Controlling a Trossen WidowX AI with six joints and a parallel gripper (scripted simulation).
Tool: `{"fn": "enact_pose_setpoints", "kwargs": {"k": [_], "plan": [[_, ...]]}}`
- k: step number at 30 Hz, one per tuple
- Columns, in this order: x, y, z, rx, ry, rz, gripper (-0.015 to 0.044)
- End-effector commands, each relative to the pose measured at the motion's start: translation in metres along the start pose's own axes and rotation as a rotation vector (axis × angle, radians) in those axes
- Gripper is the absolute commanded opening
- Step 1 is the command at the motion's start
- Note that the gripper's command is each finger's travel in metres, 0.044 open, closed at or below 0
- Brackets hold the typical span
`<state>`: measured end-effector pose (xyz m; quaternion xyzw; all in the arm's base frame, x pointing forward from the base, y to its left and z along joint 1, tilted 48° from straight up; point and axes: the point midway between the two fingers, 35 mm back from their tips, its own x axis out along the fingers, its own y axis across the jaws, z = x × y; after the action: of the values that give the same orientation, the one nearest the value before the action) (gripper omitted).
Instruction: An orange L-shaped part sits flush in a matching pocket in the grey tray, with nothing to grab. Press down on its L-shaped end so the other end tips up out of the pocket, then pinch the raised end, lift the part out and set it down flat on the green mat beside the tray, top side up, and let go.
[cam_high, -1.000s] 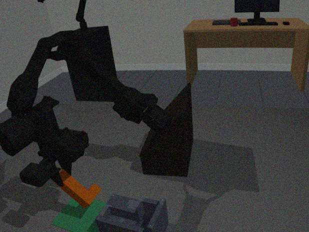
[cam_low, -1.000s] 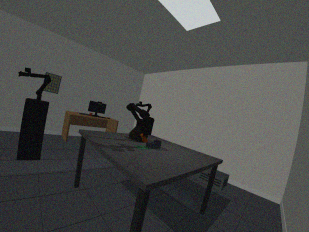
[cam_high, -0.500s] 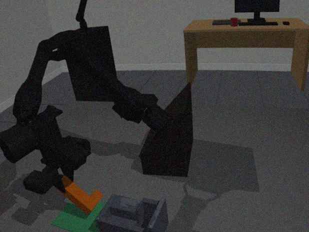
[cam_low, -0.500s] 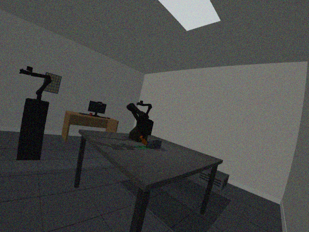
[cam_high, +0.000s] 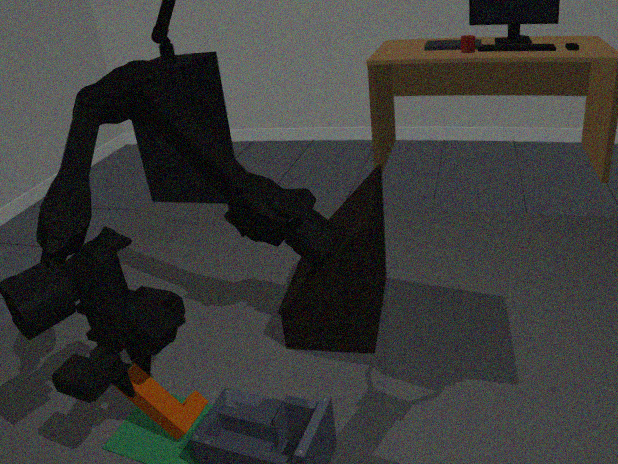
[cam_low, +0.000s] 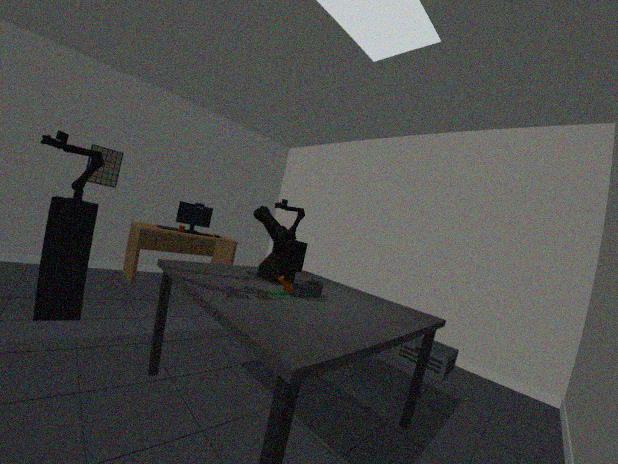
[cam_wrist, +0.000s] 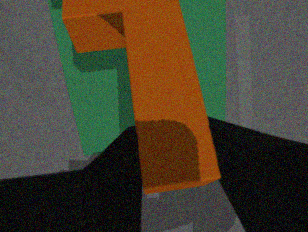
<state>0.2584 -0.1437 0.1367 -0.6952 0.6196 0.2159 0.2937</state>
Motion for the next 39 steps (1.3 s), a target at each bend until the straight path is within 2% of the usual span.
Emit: {"fn": "enact_pose_setpoints", "kwargs": {"k": [1,22,32,37,39], "plan": [[0.006,0.001,0.002,-0.011,-0.006,0.005,0.0000],[0.006,0.001,0.001,-0.004,0.000,0.005,0.0000],[0.004,0.001,0.001,-0.004,-0.002,0.006,0.0263],[-0.038,-0.003,0.005,-0.006,-0.015,0.008,0.0394],[-0.062,-0.002,0.004,-0.009,-0.015,0.008,0.0400]]}}
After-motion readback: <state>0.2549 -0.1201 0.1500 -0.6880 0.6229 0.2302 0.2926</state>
